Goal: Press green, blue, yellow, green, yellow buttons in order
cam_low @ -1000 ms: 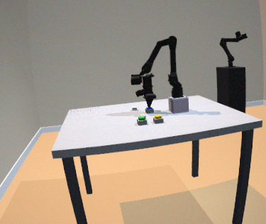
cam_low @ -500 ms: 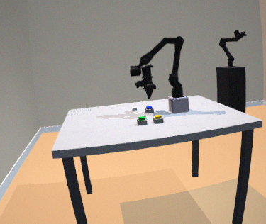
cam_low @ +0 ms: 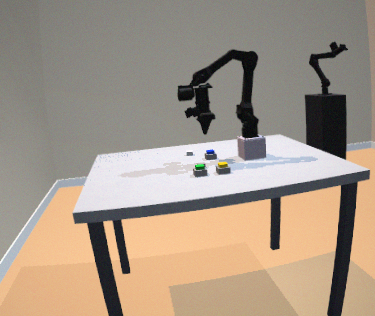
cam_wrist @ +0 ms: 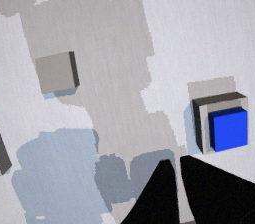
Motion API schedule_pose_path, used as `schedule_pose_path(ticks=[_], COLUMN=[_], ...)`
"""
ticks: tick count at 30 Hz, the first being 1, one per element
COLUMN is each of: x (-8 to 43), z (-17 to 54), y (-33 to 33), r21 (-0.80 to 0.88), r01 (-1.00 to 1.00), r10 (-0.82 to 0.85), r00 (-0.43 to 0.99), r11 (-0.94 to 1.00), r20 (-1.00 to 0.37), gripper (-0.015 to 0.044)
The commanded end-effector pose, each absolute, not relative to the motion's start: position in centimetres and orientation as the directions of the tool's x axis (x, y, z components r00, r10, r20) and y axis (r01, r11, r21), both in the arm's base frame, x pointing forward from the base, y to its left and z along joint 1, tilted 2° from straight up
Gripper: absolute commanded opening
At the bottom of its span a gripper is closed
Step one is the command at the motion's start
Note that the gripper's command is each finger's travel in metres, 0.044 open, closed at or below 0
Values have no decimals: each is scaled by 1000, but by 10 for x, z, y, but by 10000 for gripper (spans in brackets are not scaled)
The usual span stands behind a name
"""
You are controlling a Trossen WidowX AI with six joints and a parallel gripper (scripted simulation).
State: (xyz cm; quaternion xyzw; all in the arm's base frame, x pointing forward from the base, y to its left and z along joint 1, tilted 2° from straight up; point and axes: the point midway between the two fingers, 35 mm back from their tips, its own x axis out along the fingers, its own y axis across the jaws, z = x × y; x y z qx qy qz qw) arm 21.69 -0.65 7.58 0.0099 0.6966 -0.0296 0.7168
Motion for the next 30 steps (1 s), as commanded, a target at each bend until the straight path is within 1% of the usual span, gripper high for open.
schedule_pose_path(ticks=[1,7,12,14,19,23,30], x=[229,229,211,204,203,205,204], z=[77,74,71,70,66,11,7], y=[34,107,170,186,188,188,187], r21=[-22,-16,-12,-11,-11,-12,-12], r01=[56,56,56,56,56,56,56], r10=[-24,-17,-14,-13,-13,-13,-13], r00=[32,31,30,29,29,29,29], r11=[998,998,998,998,998,998,998], r20=[-999,-999,-999,-999,-999,-999,-999], gripper=[20,20,20,20,20,20,20])
